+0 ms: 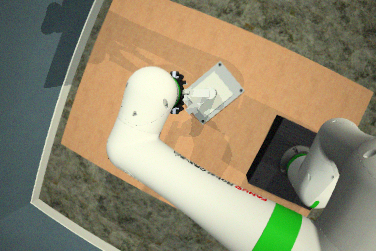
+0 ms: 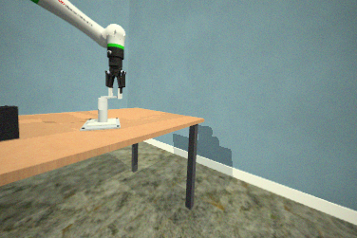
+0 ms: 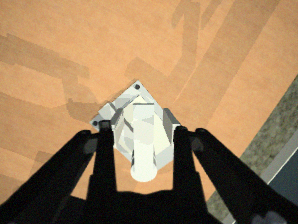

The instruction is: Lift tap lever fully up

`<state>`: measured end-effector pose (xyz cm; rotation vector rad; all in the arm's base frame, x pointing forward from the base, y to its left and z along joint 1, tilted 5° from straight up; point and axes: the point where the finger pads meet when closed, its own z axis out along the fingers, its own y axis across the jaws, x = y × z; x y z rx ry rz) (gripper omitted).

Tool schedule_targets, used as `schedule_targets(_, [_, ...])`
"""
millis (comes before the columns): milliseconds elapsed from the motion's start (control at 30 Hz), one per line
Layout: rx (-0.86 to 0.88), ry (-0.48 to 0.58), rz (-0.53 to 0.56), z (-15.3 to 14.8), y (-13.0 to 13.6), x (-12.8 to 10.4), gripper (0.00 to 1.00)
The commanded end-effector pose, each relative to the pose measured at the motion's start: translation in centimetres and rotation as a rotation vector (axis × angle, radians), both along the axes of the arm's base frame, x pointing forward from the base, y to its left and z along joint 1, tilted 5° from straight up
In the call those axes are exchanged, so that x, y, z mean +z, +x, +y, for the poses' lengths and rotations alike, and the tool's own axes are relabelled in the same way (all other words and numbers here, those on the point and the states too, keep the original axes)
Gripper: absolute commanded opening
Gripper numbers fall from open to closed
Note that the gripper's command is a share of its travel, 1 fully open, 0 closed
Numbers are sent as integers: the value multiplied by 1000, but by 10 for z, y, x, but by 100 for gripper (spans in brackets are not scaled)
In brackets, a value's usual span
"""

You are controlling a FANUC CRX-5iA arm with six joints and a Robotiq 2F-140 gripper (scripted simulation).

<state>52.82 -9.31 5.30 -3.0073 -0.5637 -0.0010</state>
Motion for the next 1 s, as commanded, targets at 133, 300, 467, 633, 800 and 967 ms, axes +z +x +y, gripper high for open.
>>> schedule_targets(133, [0, 0, 0, 1, 0, -9, 40])
schedule_targets(300, [0, 0, 0, 1, 0, -14, 40])
schedule_targets(467, [0, 0, 0, 1, 0, -17, 40])
schedule_targets(633, [0, 0, 0, 1, 0, -19, 40])
schedule_targets(800, [0, 0, 0, 2, 0, -19, 40])
schedule_targets(967, [0, 0, 0, 2, 0, -19, 40])
